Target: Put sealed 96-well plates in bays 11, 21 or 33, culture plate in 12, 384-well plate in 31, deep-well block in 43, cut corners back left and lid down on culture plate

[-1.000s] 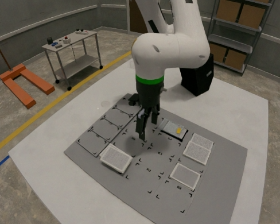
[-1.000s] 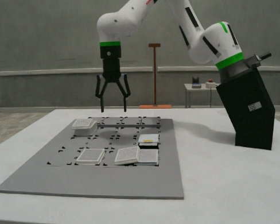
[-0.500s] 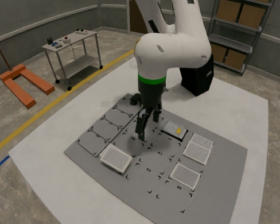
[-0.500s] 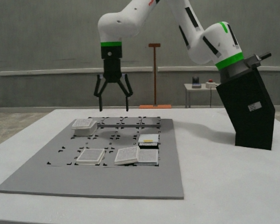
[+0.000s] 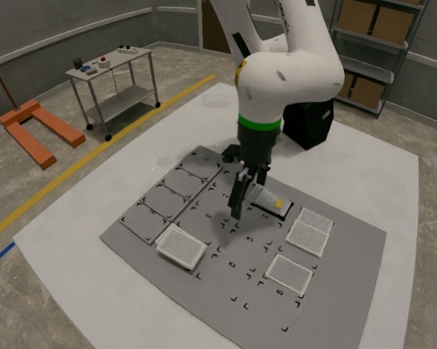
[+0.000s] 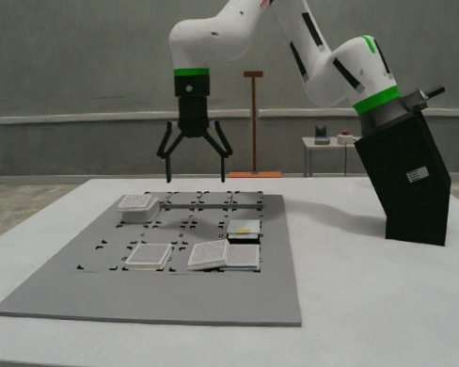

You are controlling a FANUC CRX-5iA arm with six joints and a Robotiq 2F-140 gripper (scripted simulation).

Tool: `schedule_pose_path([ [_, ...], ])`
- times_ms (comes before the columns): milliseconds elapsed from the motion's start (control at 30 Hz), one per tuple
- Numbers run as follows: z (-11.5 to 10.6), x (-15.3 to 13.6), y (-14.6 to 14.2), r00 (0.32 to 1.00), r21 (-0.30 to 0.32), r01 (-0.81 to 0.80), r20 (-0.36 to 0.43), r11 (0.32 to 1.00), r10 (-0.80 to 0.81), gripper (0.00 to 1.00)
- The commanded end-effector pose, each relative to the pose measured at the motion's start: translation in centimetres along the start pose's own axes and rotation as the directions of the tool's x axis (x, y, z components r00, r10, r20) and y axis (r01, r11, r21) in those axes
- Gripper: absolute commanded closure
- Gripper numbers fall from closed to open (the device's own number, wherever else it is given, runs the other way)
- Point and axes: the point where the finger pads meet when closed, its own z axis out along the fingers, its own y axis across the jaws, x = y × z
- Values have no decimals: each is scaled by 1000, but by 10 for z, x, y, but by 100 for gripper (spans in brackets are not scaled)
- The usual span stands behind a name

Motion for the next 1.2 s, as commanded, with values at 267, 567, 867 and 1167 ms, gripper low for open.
schedule_pose_path([
  [267,0,-31,25,1000,3,-1,-1,1000,1,0],
  [567,0,-59,48,1000,3,-1,-1,1000,1,0],
  [867,1,-80,65,1000,3,-1,-1,1000,1,0],
  [1167,1,-108,88,1000,3,-1,-1,1000,1,0],
])
